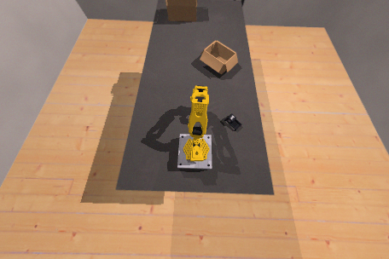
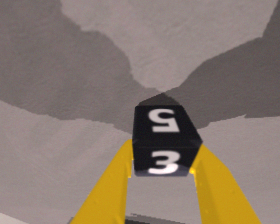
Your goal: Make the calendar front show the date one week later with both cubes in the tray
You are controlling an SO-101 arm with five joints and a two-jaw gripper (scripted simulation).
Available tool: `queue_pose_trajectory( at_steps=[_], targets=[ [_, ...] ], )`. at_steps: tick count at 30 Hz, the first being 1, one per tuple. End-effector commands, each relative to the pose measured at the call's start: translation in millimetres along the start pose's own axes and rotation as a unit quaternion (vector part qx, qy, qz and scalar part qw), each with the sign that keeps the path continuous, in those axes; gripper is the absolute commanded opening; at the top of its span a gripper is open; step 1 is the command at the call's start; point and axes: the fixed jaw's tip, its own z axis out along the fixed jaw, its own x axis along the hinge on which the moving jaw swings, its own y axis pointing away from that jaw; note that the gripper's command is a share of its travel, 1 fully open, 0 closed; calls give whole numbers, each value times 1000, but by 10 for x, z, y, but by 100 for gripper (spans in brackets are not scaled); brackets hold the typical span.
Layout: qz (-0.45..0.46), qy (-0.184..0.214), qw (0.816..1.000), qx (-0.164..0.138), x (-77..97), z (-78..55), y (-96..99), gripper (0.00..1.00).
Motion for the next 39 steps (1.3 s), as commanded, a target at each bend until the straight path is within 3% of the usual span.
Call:
queue_pose_trajectory(
  at_steps=[1,16,39],
  targets=[
    [2,7,1000,2,27,-121,-9,0],
    [2,6,1000,2,10,-449,18,0],
    [21,6,1000,2,5,-466,4,0]
  ],
)
